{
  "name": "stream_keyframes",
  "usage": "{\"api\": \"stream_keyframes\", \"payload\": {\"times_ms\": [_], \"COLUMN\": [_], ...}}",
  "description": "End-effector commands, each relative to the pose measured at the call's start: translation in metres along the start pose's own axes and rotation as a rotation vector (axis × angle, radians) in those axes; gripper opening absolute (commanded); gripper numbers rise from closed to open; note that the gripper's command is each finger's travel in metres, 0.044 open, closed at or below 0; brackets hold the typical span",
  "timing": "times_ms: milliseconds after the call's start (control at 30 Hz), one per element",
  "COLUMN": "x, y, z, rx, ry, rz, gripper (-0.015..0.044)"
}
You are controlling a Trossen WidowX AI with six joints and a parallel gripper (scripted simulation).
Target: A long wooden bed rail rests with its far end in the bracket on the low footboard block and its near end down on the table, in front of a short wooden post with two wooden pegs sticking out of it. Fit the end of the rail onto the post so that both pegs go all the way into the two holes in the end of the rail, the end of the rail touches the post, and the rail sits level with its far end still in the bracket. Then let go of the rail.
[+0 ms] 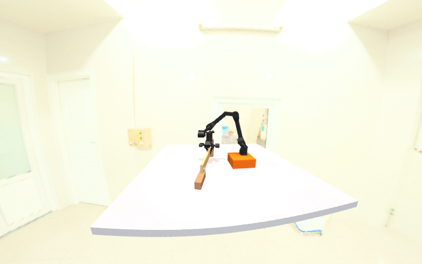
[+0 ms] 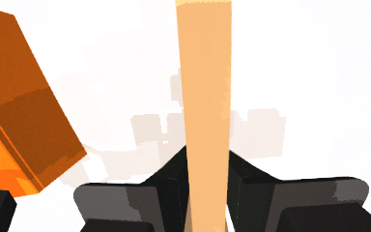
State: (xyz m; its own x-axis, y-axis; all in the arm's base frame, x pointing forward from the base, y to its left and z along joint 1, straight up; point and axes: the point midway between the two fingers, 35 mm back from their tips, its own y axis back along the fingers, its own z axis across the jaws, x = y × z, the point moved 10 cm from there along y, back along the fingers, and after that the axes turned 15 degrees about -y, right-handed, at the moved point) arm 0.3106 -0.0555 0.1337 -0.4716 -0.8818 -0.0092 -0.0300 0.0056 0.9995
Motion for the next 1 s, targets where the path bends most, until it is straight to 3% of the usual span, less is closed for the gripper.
{"api": "stream_keyframes", "payload": {"times_ms": [0,967], "x": [-0.0002,0.0066], "y": [0.0005,0.0028], "z": [0.0001,-0.0024], "rx": [0.002,0.002], "ry": [-0.001,-0.001], "rz": [-0.001,0.000], "gripper": [0.0000,0.0000]}}
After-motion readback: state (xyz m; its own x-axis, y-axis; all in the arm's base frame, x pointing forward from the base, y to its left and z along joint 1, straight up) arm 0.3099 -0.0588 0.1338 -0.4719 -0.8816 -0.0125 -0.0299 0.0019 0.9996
